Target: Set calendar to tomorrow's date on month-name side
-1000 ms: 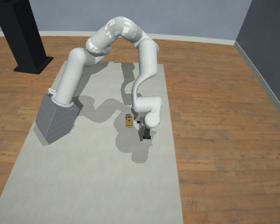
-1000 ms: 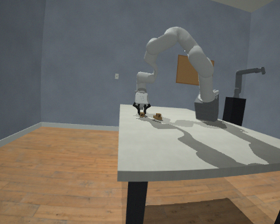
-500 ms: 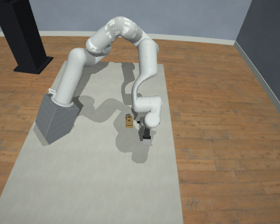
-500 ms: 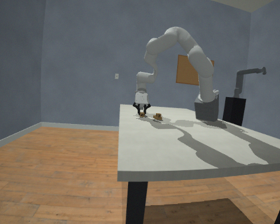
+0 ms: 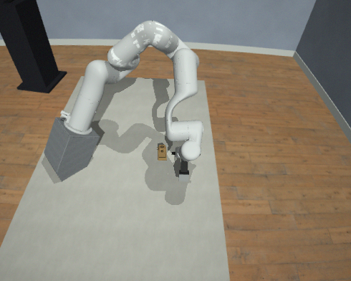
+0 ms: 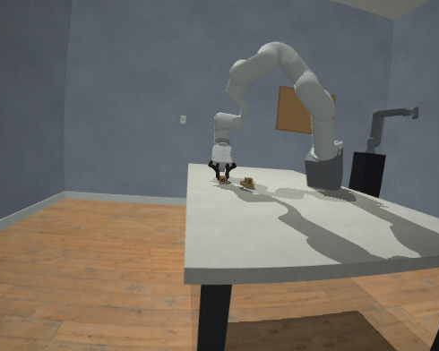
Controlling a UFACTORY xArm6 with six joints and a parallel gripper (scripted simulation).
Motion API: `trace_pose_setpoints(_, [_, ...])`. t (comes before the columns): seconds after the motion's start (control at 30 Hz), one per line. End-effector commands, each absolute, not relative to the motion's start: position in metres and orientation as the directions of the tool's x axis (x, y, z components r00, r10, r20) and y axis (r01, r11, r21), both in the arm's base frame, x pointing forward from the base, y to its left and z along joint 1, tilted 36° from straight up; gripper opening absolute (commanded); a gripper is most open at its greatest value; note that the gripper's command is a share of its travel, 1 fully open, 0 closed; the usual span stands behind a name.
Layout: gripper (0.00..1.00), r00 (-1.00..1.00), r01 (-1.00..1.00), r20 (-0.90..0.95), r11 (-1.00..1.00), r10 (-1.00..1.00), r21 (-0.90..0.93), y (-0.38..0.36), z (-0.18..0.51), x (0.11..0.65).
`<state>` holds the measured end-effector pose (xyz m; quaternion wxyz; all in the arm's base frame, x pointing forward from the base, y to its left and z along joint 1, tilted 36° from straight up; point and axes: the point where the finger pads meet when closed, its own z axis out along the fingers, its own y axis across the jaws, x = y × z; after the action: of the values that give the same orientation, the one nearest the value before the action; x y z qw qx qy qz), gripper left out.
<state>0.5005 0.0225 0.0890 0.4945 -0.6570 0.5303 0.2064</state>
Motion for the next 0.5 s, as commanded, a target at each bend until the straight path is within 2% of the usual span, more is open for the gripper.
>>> trace_pose_setpoints(0.0, [0.27, 0.354, -0.900, -0.794, 0.052, -0.494, -0.433, 0.0216, 0.0900, 0.5012])
trace_pose_setpoints(0.47, [0.27, 0.354, -0.900, -0.794, 0.052, -0.494, -0.433, 0.0225, 0.0884, 0.5021])
